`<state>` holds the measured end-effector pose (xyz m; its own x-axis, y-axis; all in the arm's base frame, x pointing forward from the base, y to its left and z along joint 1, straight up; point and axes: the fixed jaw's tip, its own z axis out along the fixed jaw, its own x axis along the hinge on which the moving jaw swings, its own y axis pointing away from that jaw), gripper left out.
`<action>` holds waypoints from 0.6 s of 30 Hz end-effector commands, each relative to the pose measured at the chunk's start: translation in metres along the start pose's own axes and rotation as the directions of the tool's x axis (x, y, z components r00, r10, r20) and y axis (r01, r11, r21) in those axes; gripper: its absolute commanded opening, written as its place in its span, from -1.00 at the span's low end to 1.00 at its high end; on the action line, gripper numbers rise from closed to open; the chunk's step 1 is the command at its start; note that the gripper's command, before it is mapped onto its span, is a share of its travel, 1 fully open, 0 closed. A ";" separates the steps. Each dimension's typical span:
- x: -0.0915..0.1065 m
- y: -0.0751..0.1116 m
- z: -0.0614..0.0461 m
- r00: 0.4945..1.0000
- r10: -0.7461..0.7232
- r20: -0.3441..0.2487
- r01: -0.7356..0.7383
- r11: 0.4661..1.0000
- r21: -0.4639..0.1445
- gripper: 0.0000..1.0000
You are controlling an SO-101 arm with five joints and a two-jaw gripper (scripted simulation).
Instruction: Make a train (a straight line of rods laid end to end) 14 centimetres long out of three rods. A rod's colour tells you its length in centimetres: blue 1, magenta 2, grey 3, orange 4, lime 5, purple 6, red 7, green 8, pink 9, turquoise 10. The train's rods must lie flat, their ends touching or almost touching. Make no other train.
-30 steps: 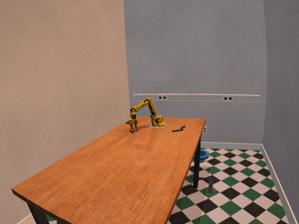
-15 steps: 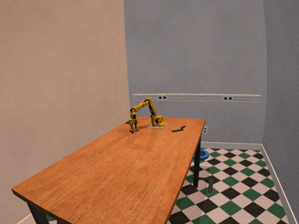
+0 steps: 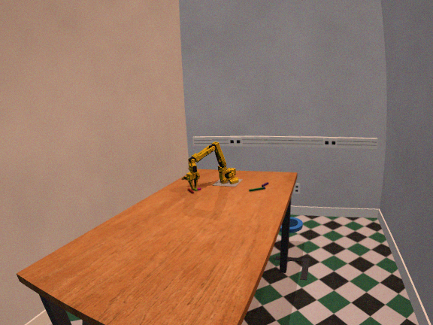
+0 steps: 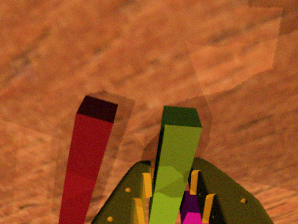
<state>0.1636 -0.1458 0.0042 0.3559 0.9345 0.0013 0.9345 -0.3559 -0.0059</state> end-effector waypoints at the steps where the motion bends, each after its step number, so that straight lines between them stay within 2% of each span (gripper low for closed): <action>1: 0.000 -0.005 0.006 1.000 0.018 -0.011 -0.018 1.000 0.026 -0.92; 18: 0.000 -0.005 0.006 1.000 0.018 -0.011 -0.018 1.000 0.026 -1.00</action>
<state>0.1636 -0.1458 0.0041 0.3559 0.9345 0.0014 0.9345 -0.3559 -0.0059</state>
